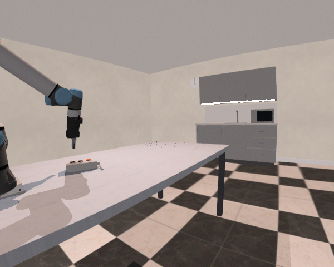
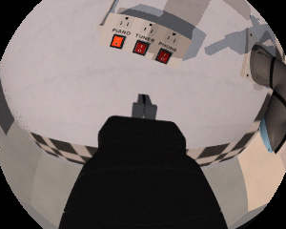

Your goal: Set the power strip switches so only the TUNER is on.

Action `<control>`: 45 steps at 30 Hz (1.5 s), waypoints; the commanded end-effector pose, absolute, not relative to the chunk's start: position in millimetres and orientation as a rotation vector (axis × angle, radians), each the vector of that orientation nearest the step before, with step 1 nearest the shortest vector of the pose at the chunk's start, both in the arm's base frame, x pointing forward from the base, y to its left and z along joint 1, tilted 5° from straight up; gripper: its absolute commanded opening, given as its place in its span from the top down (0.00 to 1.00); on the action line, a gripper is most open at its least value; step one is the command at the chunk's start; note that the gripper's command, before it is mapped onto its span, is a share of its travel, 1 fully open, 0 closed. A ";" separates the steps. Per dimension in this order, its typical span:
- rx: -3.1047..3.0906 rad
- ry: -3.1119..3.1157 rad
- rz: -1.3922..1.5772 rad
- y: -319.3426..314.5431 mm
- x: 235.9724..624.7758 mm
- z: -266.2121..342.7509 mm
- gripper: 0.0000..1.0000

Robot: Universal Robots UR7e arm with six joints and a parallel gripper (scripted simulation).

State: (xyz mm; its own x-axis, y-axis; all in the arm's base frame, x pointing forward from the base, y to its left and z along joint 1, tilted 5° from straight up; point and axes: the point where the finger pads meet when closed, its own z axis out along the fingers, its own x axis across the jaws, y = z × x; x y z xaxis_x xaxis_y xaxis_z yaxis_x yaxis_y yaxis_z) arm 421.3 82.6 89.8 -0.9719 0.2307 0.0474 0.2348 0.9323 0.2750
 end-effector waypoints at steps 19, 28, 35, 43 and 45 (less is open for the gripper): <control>-0.373 -3.076 -0.442 82.7 421.2 90.6 1.00; -0.374 -3.071 -0.442 81.6 420.5 80.6 1.00; -0.375 -3.071 -0.443 76.3 415.9 14.2 1.00; -0.373 -3.070 -0.442 76.5 412.7 -0.3 1.00; -0.372 -3.071 -0.442 76.7 412.7 -0.3 1.00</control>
